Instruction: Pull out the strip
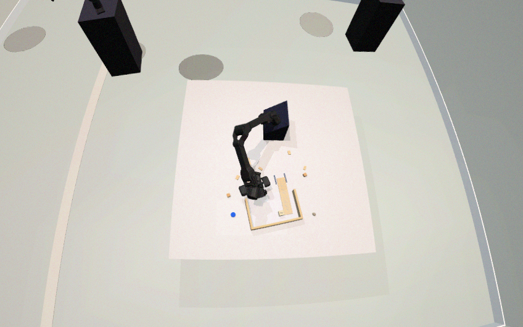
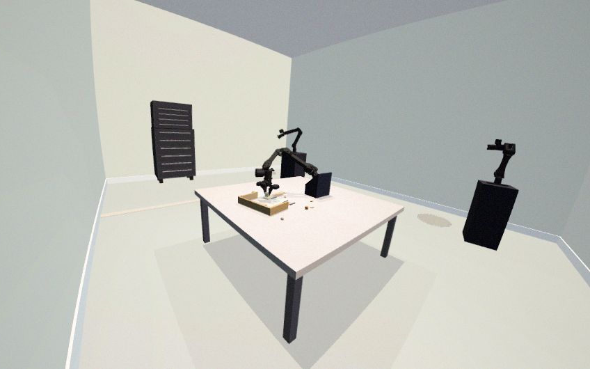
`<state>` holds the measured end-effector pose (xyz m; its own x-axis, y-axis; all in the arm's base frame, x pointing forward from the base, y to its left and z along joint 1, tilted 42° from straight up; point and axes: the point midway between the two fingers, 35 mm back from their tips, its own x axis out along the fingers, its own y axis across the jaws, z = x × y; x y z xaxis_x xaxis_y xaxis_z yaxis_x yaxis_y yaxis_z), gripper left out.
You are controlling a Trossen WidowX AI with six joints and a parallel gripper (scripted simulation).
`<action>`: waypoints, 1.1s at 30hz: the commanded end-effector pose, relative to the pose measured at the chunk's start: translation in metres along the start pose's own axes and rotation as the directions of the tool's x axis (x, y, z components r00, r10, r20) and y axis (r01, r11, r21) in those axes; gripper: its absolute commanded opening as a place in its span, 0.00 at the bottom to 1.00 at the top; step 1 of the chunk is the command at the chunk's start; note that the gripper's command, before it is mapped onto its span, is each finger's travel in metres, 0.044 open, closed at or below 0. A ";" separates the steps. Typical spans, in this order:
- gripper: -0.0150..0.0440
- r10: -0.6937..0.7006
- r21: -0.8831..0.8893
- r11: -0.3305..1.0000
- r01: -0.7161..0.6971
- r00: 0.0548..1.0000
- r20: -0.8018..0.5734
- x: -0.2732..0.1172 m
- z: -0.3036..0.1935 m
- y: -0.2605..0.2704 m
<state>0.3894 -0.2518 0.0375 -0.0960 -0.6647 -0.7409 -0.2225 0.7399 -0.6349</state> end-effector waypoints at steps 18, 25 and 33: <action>0.25 0.011 -0.009 1.000 -0.011 1.000 -0.009 -0.031 -0.043 0.039; 0.25 0.012 -0.010 1.000 -0.012 1.000 -0.010 -0.032 -0.061 0.055; 0.25 0.013 -0.011 1.000 -0.013 1.000 -0.012 -0.032 -0.082 0.075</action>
<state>0.3065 -0.1871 0.0354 -0.1027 -0.6540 -0.7495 -0.2329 0.7483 -0.6211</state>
